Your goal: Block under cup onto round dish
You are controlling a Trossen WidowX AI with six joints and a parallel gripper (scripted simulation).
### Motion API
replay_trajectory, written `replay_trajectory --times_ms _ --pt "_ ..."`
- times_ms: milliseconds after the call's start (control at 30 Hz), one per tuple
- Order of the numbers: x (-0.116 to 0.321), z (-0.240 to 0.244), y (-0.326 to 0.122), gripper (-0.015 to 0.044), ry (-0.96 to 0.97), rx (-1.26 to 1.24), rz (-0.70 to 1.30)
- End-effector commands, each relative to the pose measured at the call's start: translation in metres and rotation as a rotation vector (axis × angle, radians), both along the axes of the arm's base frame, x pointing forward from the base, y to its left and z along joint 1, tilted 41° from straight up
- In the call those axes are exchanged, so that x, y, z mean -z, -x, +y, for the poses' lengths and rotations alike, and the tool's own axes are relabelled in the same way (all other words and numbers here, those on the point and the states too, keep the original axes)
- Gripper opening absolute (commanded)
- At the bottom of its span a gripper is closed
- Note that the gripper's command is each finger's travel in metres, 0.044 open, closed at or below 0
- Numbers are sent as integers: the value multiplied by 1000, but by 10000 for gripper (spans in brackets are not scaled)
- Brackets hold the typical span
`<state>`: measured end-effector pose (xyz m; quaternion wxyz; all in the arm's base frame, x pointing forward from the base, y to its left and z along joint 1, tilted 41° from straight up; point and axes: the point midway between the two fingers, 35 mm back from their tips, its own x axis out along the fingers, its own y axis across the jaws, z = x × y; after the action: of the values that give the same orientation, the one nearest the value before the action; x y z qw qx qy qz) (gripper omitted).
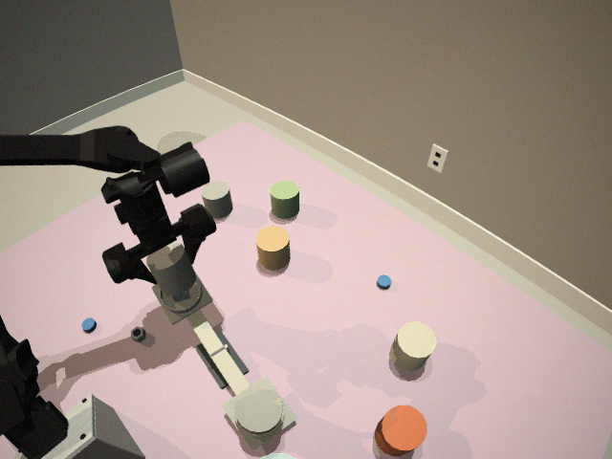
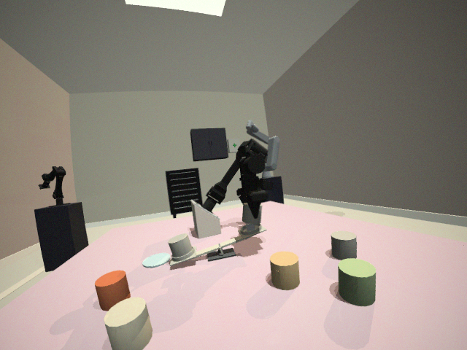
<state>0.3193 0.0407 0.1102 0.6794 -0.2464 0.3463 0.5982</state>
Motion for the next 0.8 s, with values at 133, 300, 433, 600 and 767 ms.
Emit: replay_trajectory --times_ms 133,300,433,600,767 --pt "-10 -8 0 0 -4 4 -6" --pt "-15 -12 1 0 -4 4 -6" --pt "-19 -15 2 0 -5 4 -6" --pt "-24 -19 3 0 -5 4 -6" --pt "-29 -23 5 0 -6 3 -6"
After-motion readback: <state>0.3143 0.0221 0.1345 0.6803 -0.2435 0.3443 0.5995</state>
